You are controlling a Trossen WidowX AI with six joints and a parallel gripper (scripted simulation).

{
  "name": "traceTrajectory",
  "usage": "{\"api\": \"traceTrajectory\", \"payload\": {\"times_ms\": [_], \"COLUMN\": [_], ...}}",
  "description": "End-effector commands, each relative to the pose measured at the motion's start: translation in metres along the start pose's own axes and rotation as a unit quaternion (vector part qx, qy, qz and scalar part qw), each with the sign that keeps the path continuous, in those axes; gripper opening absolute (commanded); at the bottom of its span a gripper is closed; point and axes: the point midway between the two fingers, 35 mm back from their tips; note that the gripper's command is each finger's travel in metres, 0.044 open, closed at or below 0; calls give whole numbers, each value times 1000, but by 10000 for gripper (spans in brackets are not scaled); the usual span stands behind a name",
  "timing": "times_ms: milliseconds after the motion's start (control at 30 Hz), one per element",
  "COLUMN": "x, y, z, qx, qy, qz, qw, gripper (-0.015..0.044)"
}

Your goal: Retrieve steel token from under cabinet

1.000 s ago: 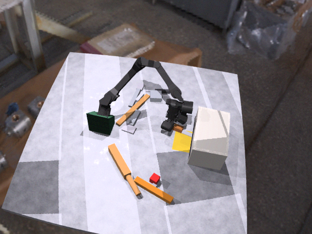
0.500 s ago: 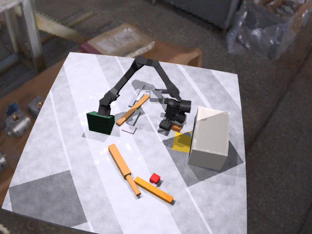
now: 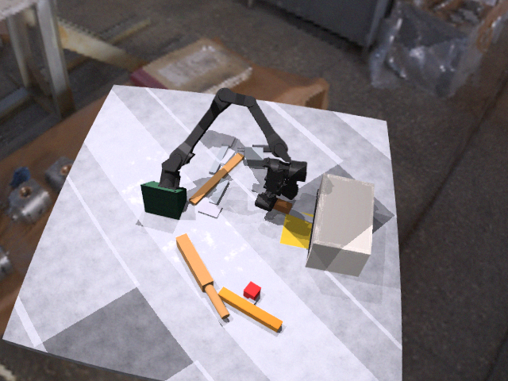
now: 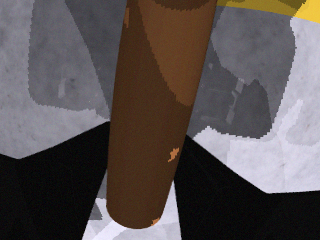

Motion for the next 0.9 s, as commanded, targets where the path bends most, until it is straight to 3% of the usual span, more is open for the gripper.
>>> {"api": "traceTrajectory", "payload": {"times_ms": [0,867], "x": [-1,-1], "y": [-8,-36], "z": [0,3], "qx": [-4,-4], "qy": [-1,0], "qz": [3,3], "qw": [1000,1000], "gripper": [0,0]}}
Point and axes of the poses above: the point midway between the two fingers, 35 mm back from their tips, its own x axis back along the fingers, its own z axis across the jaws, y = z × x, and after that the axes turned 3 degrees about x, right-handed
